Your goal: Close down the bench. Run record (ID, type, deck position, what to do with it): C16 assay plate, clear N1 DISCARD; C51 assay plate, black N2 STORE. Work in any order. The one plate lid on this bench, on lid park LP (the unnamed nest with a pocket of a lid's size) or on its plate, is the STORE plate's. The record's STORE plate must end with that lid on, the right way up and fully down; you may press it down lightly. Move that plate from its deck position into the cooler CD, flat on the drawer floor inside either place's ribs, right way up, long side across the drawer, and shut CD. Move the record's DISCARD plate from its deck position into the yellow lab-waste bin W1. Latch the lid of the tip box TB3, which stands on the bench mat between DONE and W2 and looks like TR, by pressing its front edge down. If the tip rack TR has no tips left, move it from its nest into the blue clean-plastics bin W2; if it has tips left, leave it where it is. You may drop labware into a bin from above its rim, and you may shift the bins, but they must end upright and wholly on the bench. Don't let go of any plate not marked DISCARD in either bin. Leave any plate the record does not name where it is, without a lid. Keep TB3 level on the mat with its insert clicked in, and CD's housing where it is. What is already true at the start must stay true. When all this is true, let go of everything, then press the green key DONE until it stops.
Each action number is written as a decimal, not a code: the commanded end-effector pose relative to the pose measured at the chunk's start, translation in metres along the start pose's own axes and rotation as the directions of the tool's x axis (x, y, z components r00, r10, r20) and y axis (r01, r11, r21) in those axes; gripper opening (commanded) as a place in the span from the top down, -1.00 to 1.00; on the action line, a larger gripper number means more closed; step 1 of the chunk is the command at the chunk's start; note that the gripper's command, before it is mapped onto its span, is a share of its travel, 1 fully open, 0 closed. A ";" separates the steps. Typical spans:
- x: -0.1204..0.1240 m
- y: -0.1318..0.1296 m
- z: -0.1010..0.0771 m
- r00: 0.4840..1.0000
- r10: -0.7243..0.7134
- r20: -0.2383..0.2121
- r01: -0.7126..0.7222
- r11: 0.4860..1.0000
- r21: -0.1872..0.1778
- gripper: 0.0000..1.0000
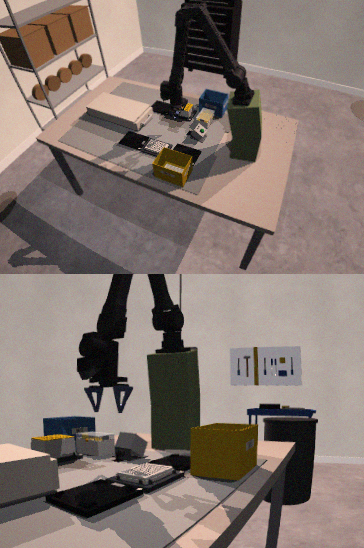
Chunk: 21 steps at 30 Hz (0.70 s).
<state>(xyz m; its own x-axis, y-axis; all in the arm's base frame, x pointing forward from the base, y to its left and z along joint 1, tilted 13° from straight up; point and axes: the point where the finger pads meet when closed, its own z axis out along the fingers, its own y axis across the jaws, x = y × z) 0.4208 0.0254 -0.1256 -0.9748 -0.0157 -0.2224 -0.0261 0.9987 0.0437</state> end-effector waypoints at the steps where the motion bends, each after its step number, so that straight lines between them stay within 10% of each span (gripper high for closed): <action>1: -0.014 -0.012 -0.003 1.000 -0.018 0.013 0.018 1.000 0.000 -1.00; 21: -0.038 -0.082 -0.006 1.000 -0.018 0.012 0.018 1.000 0.002 -1.00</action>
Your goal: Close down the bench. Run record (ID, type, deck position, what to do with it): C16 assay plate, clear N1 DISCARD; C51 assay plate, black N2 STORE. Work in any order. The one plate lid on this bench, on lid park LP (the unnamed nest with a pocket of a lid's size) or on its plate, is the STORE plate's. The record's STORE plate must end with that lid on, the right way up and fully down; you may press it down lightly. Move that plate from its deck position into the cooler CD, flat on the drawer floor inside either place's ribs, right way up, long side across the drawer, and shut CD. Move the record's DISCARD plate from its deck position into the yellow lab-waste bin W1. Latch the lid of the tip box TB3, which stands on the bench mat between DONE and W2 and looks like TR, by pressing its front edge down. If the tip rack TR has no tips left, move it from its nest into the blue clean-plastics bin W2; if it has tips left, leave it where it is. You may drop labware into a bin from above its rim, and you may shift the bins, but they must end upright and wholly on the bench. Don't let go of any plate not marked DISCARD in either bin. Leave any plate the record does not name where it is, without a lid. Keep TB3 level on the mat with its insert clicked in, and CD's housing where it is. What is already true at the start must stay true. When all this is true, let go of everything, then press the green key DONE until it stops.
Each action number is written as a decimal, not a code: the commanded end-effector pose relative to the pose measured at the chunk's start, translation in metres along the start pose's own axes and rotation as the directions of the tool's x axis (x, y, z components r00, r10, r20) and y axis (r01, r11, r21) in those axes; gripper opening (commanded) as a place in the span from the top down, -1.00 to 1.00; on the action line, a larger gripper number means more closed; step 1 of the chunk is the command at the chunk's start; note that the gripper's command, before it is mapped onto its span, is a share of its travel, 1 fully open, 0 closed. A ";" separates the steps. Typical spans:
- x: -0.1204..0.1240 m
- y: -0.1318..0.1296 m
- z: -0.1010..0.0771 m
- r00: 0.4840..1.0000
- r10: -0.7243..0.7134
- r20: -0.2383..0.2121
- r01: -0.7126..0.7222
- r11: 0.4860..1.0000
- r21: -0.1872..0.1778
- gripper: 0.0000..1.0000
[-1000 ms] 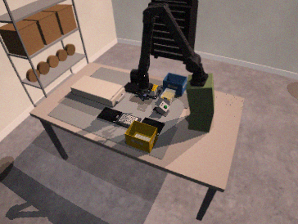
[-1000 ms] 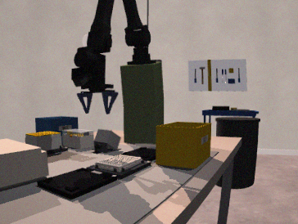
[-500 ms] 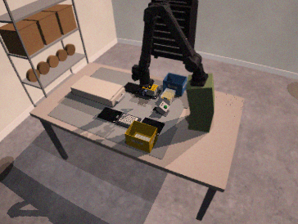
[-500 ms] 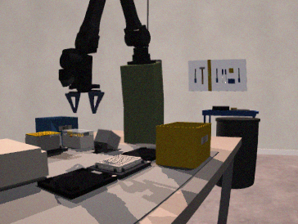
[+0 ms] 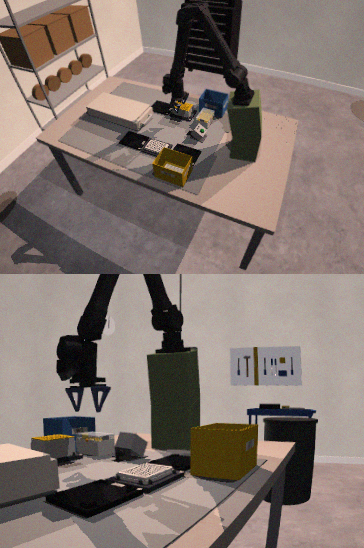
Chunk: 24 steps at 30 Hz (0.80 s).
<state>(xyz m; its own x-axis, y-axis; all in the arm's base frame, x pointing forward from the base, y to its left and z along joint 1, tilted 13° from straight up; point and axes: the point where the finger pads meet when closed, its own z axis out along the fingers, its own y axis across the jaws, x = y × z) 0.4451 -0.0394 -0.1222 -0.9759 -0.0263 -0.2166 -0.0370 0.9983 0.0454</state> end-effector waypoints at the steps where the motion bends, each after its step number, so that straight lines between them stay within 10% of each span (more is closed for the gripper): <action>1: -0.018 -0.021 -0.008 1.000 -0.008 0.027 0.008 1.000 0.007 -1.00; 24: -0.044 -0.103 -0.009 1.000 -0.007 0.019 0.007 1.000 0.008 -1.00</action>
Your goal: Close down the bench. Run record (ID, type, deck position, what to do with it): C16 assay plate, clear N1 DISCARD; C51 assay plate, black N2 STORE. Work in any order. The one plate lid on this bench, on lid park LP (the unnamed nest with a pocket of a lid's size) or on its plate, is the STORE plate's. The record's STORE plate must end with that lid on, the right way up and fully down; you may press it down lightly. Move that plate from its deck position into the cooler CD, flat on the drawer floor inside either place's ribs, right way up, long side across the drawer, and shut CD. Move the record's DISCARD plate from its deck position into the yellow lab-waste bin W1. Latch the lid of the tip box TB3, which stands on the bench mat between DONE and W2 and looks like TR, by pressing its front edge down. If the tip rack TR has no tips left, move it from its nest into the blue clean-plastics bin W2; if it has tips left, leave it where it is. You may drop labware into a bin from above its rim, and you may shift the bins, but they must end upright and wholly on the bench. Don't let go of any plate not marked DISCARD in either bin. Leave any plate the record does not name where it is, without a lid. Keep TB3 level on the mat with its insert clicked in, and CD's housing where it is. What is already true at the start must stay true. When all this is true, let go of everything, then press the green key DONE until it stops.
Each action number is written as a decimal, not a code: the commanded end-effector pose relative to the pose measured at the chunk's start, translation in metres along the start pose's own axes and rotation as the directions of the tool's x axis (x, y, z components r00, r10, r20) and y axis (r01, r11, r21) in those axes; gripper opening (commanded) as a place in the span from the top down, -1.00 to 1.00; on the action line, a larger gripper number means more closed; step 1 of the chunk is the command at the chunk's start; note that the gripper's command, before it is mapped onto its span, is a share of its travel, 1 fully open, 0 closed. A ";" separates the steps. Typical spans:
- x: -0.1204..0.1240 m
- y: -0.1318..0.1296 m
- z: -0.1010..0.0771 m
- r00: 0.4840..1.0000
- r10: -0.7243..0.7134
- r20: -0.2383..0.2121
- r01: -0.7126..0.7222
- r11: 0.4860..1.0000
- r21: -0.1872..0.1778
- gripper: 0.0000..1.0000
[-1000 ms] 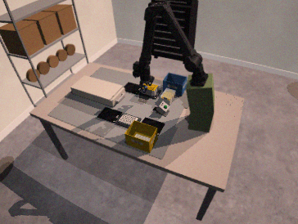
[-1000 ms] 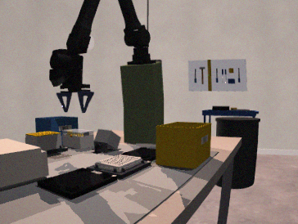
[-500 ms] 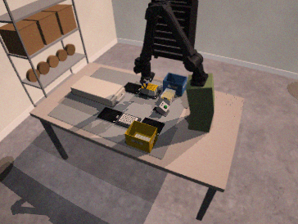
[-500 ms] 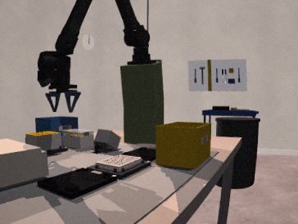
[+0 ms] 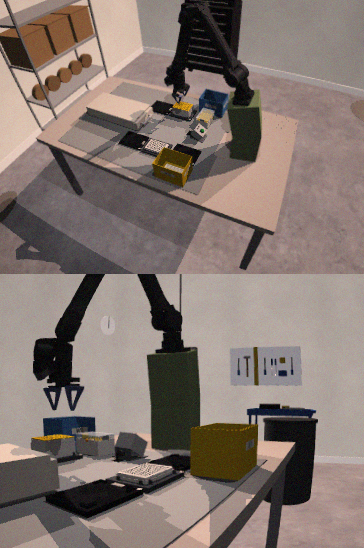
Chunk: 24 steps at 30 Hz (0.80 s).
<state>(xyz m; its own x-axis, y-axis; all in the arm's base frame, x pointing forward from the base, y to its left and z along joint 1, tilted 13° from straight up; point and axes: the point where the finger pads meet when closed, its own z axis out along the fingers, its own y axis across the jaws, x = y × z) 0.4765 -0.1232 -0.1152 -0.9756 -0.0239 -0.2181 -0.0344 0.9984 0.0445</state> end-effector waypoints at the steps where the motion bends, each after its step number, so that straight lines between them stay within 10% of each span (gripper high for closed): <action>1: -0.015 -0.023 -0.004 1.000 -0.009 0.018 0.009 1.000 0.007 -1.00; 14: -0.040 -0.058 -0.026 0.998 -0.015 0.058 0.014 1.000 0.027 -1.00; 24: -0.028 -0.044 -0.002 0.999 -0.030 0.022 0.030 1.000 0.007 -1.00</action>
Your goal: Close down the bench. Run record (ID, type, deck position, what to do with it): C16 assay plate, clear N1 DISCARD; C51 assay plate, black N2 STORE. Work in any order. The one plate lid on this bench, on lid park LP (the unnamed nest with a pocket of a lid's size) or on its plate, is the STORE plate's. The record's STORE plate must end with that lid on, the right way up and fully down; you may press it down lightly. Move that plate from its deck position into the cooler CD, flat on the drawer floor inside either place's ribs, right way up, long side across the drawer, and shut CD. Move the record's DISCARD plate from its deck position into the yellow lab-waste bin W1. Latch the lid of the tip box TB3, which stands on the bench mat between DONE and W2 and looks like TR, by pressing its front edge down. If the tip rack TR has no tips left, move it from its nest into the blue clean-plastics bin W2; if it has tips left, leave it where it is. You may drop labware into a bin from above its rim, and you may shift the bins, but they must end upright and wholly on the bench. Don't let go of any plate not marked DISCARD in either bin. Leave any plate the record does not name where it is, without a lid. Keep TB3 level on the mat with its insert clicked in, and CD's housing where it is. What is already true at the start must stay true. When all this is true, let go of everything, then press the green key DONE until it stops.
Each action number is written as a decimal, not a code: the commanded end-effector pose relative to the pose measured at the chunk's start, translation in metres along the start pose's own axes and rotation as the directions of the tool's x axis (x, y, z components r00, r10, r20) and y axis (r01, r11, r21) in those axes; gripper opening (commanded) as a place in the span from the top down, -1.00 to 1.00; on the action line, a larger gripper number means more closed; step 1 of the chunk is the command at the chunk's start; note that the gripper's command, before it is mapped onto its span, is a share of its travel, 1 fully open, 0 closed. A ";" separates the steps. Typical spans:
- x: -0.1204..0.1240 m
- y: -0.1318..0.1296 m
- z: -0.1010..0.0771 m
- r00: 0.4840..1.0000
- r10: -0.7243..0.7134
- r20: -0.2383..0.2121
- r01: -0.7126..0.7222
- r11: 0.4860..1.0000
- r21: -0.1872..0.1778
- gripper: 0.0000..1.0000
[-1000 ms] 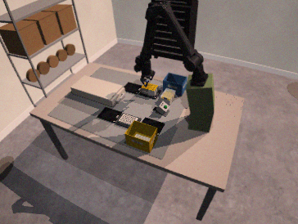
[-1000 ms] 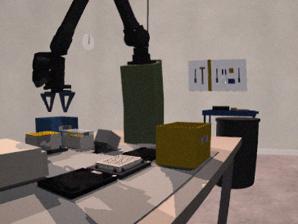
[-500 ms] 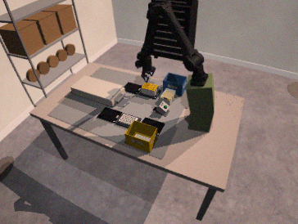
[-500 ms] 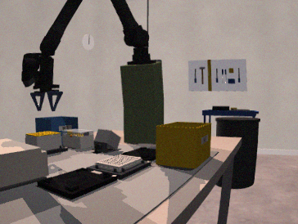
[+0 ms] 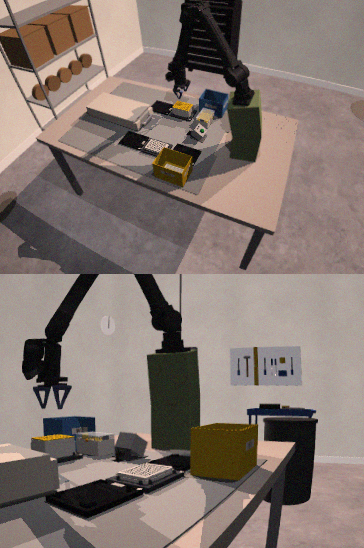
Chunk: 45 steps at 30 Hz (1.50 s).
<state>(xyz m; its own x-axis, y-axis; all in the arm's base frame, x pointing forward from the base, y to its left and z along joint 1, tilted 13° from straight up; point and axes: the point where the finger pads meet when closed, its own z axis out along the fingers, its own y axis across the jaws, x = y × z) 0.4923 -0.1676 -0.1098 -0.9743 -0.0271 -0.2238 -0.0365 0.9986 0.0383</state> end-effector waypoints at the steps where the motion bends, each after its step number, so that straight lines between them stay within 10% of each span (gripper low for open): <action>1: -0.017 -0.001 0.002 0.999 -0.030 0.029 0.030 1.000 0.006 -1.00; 45: -0.022 0.000 0.051 0.999 -0.016 0.041 0.016 1.000 0.012 -1.00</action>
<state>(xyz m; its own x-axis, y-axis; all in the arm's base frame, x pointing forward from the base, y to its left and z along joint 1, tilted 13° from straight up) 0.4983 -0.1638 -0.1680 -0.9773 -0.0302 -0.2097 -0.0406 0.9981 0.0457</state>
